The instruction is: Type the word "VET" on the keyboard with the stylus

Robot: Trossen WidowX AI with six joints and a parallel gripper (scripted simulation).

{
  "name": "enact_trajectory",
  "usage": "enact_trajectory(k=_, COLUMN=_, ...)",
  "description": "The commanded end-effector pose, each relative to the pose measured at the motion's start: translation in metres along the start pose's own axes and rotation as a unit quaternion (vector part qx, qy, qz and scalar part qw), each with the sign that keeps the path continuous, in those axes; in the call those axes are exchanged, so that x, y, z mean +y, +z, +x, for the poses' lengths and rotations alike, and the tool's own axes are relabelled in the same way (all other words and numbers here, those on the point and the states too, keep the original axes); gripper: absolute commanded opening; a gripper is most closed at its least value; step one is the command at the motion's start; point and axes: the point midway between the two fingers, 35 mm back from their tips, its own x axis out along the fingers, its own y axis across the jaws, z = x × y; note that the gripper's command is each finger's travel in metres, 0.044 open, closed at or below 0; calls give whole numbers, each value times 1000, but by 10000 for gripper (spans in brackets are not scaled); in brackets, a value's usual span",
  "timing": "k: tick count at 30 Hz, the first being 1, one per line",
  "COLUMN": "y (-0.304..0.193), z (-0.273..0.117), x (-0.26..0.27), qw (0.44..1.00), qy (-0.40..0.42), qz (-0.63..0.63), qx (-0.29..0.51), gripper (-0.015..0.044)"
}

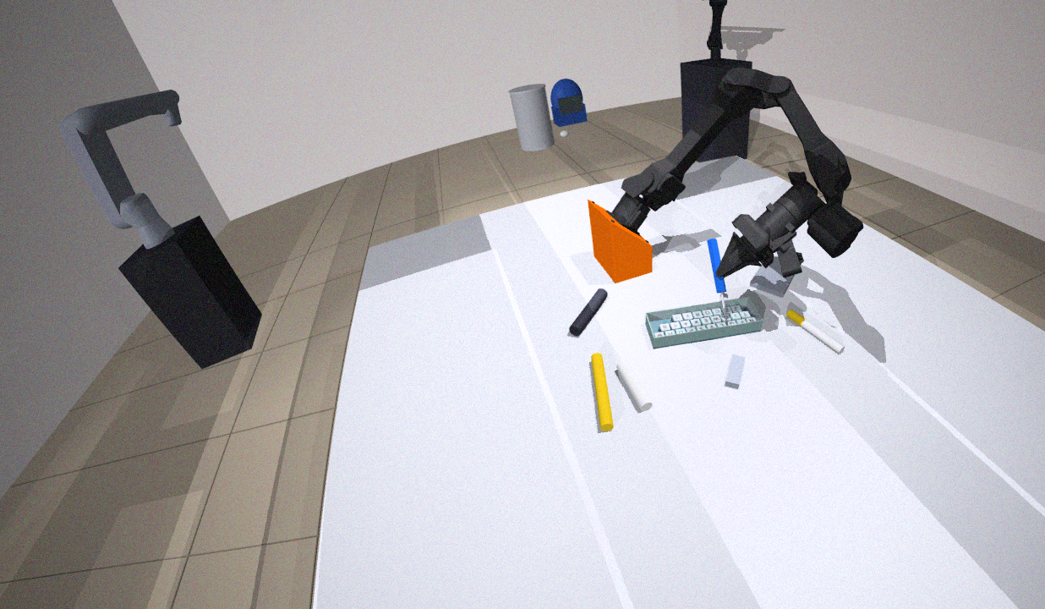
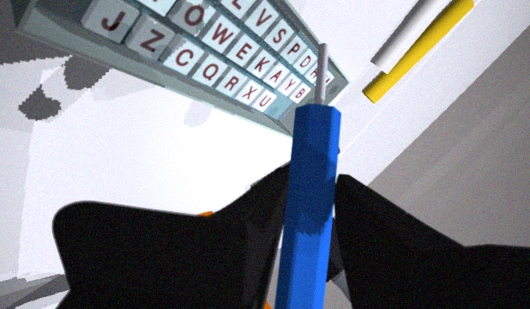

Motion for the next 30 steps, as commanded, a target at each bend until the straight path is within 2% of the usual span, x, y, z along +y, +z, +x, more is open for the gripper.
enact_trajectory(k=1, y=2, z=0, x=-6, qw=998, qy=-8, qz=-62, qx=13, gripper=0)
enact_trajectory(k=12, y=8, z=0, x=-20, qw=968, qy=-17, qz=-247, qx=47, gripper=0)
enact_trajectory(k=23, y=14, z=0, x=-34, qw=902, qy=-13, qz=-423, qx=84, gripper=0)
enact_trajectory(k=30, y=16, z=1, x=-35, qw=890, qy=-11, qz=-446, qx=89, gripper=0)
